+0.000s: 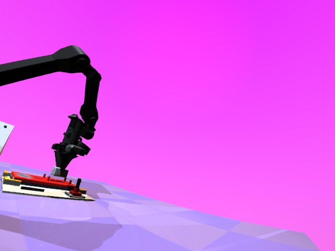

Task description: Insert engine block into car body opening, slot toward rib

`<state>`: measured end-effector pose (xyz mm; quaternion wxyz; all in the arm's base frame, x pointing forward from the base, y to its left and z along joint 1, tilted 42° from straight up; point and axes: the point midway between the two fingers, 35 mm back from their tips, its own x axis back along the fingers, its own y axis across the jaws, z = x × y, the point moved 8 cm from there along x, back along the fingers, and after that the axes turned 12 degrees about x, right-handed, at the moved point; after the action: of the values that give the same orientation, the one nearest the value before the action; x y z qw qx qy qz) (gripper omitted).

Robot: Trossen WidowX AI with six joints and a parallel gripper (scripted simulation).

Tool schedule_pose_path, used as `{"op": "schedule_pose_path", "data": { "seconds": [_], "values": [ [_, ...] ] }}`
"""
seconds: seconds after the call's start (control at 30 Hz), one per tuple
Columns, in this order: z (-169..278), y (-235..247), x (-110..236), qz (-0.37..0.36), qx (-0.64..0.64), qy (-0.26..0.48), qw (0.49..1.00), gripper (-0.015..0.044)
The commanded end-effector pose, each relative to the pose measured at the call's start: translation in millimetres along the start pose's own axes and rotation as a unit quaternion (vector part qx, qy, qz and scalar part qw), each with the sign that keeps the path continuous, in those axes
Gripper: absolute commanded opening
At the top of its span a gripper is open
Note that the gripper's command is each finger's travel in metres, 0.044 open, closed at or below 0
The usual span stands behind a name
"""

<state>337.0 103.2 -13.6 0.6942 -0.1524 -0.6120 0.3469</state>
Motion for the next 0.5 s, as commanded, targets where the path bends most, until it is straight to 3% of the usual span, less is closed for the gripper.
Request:
{"op": "schedule_pose_path", "data": {
  "seconds": [0.0,0.47],
  "values": [
    [-0.3,0.6,0.8,-0.001,0.061,-0.001,0.998,0.0158],
    [-0.6,0.4,0.8,-0.001,-0.089,-0.001,0.996,0.0158]
  ]
}}
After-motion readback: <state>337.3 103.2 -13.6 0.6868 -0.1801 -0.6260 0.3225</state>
